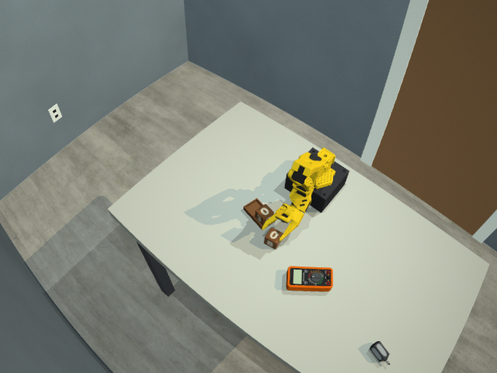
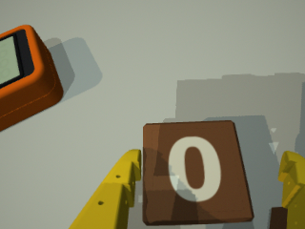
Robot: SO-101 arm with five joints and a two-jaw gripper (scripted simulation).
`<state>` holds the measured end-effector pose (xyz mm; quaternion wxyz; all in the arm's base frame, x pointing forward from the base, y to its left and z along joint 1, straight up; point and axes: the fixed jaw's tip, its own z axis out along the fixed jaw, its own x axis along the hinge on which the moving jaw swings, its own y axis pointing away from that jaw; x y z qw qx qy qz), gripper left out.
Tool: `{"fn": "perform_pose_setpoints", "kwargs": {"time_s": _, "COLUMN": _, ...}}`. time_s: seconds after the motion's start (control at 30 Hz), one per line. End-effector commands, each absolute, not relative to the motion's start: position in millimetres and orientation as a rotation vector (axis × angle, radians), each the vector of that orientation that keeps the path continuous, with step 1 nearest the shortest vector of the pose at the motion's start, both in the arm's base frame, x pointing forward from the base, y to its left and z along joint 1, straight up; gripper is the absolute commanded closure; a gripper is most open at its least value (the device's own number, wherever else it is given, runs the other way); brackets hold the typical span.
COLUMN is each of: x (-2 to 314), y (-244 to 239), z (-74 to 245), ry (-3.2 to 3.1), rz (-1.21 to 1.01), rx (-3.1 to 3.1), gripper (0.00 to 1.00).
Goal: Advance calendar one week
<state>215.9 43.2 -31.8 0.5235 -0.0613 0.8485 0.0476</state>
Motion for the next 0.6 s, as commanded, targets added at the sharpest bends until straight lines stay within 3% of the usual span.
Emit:
{"fn": "perform_pose_setpoints", "kwargs": {"time_s": 0.0, "x": 207, "y": 40, "z": -21, "ry": 2.045, "rz": 0.104, "rx": -0.145, "gripper": 0.64}}
{"fn": "perform_pose_setpoints", "kwargs": {"time_s": 0.57, "x": 183, "y": 36, "z": -6, "ry": 2.110, "rz": 0.099, "rx": -0.150, "gripper": 0.64}}
